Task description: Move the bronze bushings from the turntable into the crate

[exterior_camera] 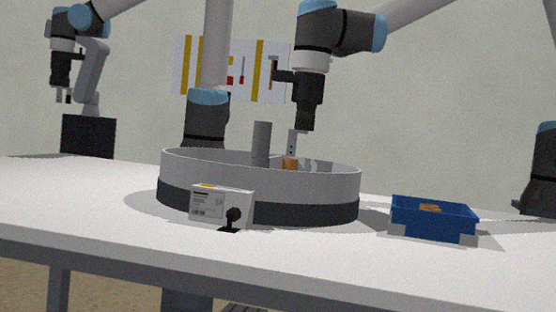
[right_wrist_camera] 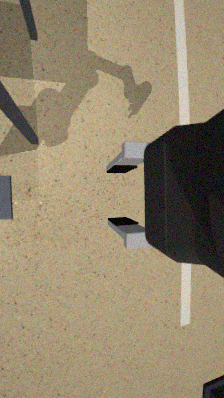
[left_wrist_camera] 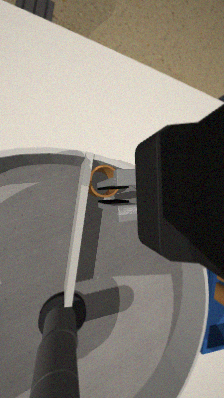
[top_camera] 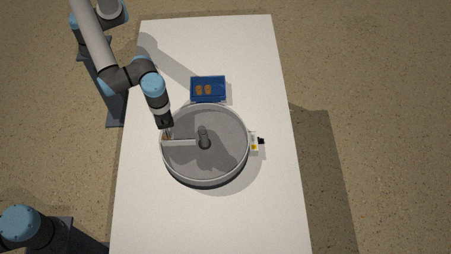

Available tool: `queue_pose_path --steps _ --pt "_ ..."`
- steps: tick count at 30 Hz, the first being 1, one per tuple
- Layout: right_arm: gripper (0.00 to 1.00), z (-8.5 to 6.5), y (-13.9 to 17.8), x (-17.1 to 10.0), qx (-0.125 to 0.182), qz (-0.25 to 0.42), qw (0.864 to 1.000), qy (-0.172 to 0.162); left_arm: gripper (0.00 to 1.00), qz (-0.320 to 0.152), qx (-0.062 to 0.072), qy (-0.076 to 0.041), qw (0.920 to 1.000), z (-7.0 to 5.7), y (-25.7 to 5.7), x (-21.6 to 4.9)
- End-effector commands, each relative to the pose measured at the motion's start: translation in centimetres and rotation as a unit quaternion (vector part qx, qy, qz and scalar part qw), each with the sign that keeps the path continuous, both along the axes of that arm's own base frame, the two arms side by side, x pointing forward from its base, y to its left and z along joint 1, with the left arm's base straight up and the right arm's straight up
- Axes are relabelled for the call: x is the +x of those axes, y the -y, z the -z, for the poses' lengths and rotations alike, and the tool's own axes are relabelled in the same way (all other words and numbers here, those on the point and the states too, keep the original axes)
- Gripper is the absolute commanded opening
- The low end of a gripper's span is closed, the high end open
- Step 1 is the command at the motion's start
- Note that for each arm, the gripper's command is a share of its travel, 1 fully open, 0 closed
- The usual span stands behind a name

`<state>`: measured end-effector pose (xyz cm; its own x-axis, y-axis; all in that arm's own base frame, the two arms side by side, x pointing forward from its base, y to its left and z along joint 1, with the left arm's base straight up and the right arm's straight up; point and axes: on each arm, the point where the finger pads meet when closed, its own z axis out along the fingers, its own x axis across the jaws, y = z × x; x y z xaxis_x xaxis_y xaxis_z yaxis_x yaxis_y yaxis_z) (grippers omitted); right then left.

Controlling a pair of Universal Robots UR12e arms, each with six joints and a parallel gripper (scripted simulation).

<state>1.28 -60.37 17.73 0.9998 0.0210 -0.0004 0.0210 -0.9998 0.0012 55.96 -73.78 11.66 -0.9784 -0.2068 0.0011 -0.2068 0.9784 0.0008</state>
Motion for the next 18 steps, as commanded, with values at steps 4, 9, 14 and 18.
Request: queue_pose_path --steps 4,9,14,18 --pt "1.0 0.03 0.02 0.06 0.001 -0.001 1.0 0.0 0.36 0.0 0.0 0.0 1.0 0.44 -0.19 0.08" --pt "1.0 0.03 0.02 0.06 0.001 -0.001 1.0 0.0 0.36 0.0 0.0 0.0 1.0 0.47 -0.17 0.08" --pt "1.0 0.03 0.02 0.06 0.001 -0.001 1.0 0.0 0.36 0.0 -0.001 0.001 1.0 0.33 -0.13 0.11" --pt "1.0 0.03 0.02 0.06 0.001 -0.001 1.0 0.0 0.36 0.0 -0.001 0.001 1.0 0.33 -0.13 0.11"
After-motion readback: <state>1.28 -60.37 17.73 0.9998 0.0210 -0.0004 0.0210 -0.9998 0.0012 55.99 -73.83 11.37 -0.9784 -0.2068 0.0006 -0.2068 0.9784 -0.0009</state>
